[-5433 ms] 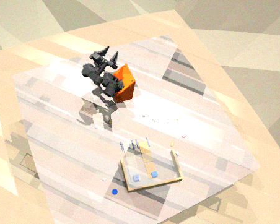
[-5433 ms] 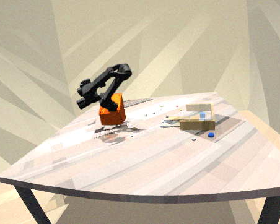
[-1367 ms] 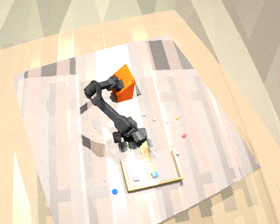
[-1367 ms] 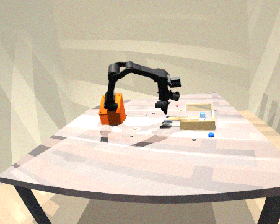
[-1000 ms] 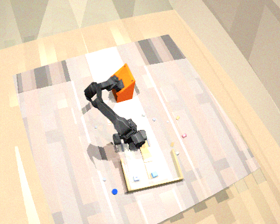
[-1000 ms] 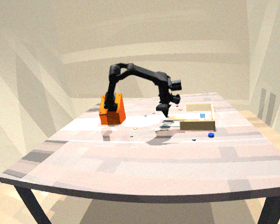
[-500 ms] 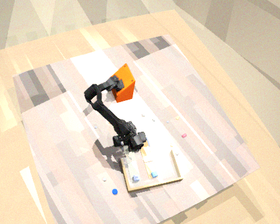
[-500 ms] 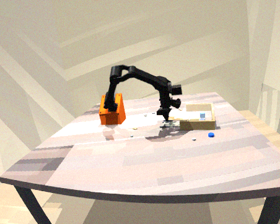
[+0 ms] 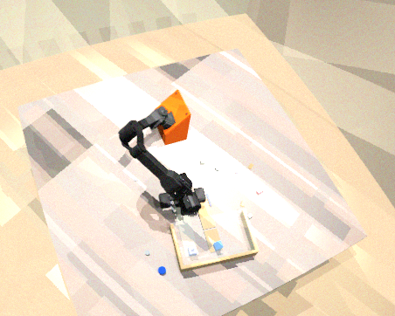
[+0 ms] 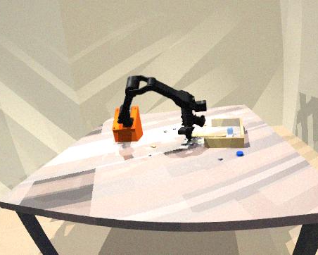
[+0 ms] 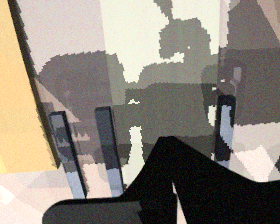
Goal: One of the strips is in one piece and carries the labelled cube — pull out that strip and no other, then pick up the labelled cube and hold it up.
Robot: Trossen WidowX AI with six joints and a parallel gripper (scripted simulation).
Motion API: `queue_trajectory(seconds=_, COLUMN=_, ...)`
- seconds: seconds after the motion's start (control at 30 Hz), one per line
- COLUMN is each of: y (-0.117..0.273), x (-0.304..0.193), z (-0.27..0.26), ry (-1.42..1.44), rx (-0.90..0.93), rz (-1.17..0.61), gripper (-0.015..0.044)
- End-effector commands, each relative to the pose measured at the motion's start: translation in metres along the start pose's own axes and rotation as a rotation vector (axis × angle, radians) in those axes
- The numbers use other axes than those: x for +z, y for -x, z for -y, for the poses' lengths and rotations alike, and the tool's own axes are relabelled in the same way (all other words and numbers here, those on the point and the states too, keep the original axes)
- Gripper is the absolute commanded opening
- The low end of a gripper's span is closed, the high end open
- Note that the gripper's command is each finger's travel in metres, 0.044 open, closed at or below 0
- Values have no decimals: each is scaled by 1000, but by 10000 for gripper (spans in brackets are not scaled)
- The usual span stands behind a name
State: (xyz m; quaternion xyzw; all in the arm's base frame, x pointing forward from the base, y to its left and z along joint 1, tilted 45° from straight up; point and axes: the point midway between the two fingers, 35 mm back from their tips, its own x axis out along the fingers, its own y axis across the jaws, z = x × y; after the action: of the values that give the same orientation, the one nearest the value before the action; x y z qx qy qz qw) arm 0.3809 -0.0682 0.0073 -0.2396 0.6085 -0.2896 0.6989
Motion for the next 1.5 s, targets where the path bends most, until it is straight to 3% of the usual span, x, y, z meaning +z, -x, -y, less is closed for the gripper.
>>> queue_trajectory(seconds=0.0, y=-1, x=0, z=0, ry=5, rx=-2, rz=0, gripper=0)
queue_trajectory(seconds=1.47, y=-4, x=-6, z=0, ry=6, rx=-2, rz=0, gripper=0)
